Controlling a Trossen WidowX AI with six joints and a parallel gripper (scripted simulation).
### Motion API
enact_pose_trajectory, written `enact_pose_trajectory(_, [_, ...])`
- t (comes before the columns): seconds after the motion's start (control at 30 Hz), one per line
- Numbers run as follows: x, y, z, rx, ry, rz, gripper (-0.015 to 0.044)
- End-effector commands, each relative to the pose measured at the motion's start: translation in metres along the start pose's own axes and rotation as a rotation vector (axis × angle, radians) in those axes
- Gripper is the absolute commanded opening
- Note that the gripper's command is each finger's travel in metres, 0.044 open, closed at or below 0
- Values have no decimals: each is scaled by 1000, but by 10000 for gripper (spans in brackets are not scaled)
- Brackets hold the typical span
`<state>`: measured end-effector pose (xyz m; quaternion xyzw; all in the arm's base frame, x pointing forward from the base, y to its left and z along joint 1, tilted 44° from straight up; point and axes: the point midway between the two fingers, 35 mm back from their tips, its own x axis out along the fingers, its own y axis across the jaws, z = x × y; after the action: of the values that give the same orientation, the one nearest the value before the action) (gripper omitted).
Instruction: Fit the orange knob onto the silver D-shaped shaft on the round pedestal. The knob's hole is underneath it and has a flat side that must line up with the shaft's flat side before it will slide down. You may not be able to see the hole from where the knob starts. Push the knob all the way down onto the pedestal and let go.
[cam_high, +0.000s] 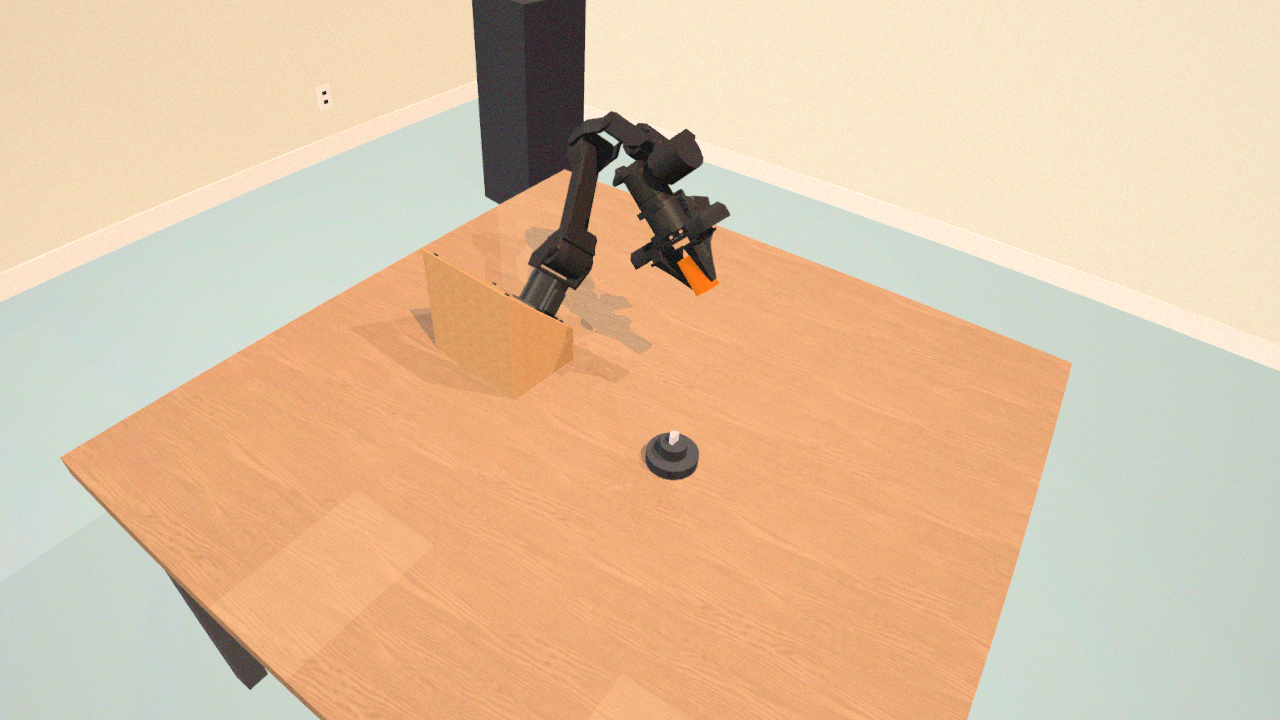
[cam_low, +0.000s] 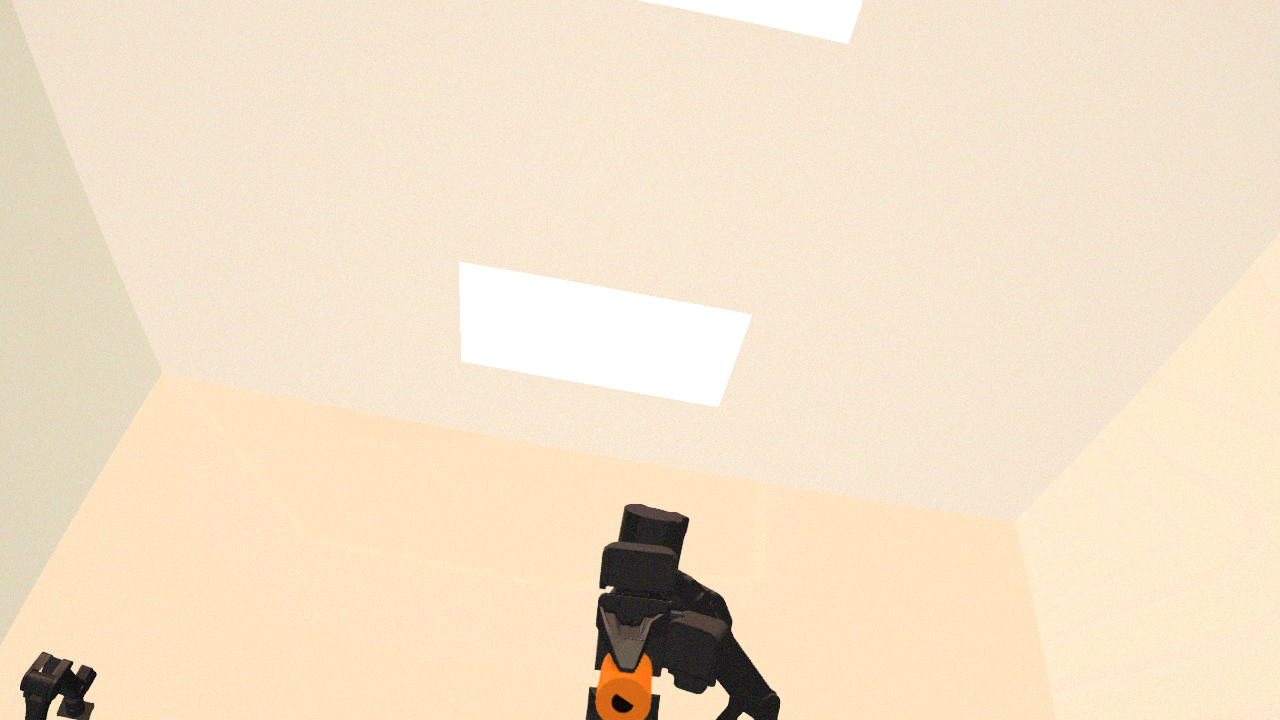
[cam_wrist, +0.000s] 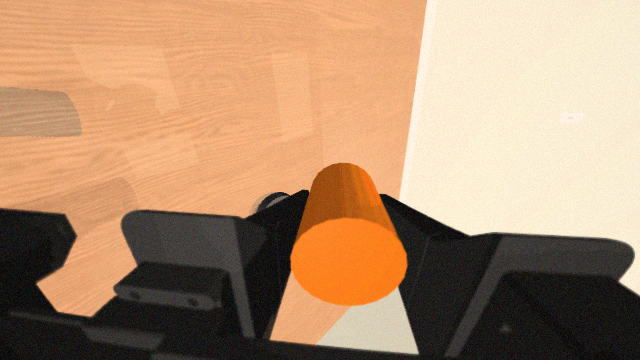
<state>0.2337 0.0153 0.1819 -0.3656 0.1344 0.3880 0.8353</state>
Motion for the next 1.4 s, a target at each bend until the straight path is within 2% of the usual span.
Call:
enact_pose_trajectory(0.0, [-6, -7, 2, -2, -2, -84, 0])
enact_pose_trajectory(0.07, [-9, -10, 2, -2, -4, -126, 0])
enact_pose_trajectory(0.1, [-4, -4, 1, 0, 0, -63, 0])
enact_pose_trajectory(1.17, [-5, -6, 2, -1, -3, -79, 0])
enact_pose_trajectory(1.37, [-1, -5, 3, -2, -4, -34, 0])
